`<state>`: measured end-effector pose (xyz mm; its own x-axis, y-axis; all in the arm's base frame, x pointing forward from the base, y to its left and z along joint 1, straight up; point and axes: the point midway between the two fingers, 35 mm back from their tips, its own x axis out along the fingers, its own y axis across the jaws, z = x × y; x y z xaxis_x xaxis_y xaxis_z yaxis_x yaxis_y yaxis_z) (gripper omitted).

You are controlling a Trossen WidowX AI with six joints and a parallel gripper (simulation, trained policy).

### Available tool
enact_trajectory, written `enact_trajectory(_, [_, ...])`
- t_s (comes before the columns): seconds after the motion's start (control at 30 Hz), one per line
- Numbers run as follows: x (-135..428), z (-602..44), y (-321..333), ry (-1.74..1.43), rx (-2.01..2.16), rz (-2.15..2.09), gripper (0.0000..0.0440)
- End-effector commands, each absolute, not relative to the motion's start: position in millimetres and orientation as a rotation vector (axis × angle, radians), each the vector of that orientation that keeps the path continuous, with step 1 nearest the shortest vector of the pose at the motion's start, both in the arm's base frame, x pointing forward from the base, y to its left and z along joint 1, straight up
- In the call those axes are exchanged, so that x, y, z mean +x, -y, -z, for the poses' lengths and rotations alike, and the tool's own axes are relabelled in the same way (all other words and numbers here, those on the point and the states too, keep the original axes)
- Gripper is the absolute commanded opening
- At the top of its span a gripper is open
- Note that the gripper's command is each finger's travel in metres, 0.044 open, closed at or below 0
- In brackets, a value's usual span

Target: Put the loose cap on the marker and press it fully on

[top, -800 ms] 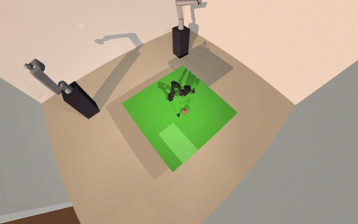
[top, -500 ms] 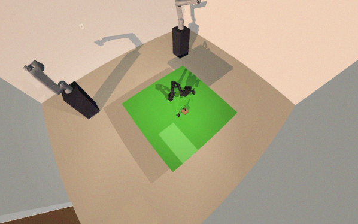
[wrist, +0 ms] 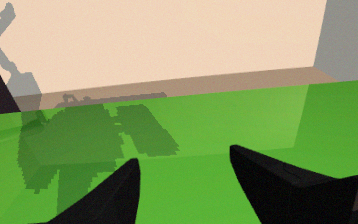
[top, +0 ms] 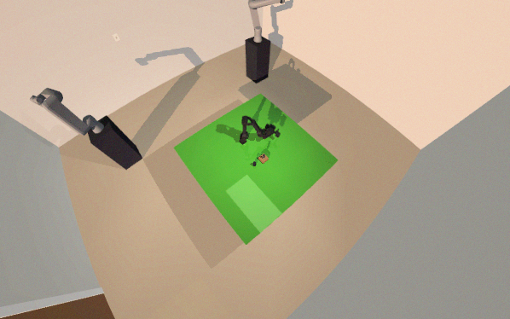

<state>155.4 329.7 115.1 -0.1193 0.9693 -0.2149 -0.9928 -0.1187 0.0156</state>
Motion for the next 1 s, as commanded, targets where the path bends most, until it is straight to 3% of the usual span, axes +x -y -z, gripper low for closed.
enact_trajectory(0.0, [169,-125,-328,-0.183,-0.179,-1.664,0.028])
enact_trajectory(0.53, [217,-147,-307,-0.277,-0.189,-1.551,0.0327])
enact_trajectory(0.97, [249,-166,-280,-0.347,-0.195,-1.449,0.0333])
